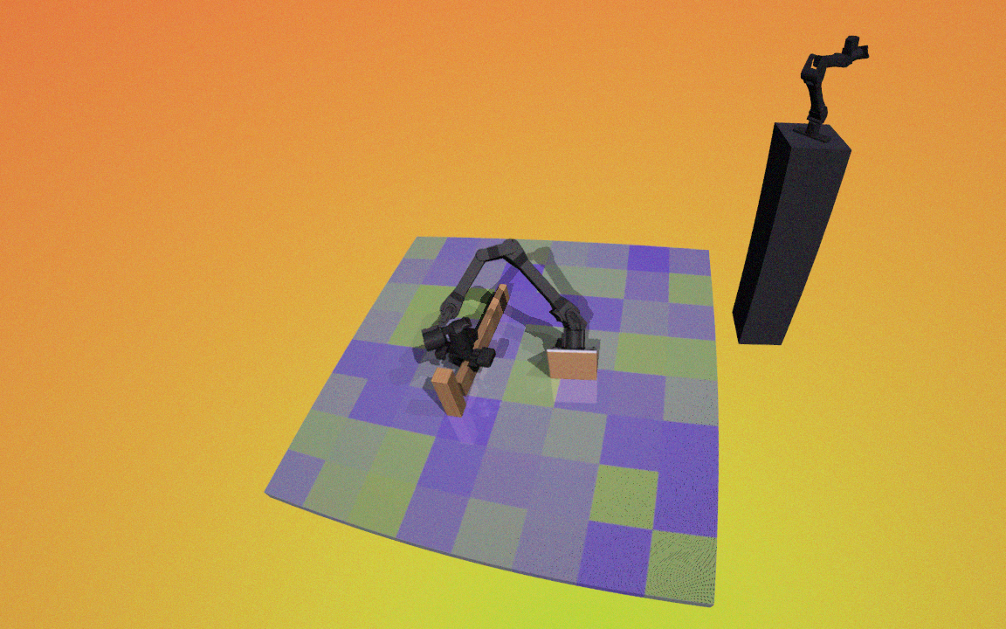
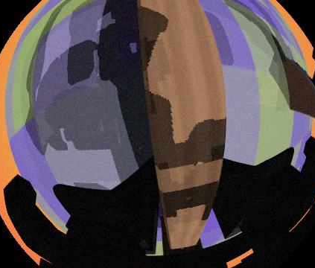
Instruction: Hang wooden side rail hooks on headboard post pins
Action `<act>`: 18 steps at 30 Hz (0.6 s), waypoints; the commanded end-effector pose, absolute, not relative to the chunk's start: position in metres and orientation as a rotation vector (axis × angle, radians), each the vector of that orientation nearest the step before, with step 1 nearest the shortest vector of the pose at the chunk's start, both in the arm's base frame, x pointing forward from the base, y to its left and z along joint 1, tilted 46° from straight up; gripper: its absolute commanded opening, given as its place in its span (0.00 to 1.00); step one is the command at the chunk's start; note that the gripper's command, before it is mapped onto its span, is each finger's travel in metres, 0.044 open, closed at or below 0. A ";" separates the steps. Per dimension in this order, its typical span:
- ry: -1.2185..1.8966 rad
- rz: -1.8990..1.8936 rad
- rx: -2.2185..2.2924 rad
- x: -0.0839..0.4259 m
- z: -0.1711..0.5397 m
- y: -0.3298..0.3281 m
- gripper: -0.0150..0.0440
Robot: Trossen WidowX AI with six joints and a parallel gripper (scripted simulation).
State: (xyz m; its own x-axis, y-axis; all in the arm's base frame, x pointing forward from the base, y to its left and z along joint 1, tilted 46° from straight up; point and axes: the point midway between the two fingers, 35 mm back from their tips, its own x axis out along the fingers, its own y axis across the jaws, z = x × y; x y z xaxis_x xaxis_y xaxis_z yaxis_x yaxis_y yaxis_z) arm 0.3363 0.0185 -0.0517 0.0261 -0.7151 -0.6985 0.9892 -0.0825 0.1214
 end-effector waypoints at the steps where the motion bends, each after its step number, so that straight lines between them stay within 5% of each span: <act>1: 0.495 -1.505 0.715 0.336 -0.051 0.019 0.25; 18: 0.495 -1.505 0.715 0.336 -0.049 0.021 0.25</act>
State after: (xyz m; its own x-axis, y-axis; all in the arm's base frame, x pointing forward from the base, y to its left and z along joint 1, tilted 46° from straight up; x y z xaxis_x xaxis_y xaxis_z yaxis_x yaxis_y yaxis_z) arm 0.3362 0.0187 -0.0512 0.0257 -0.7159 -0.6978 0.9895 -0.0813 0.1198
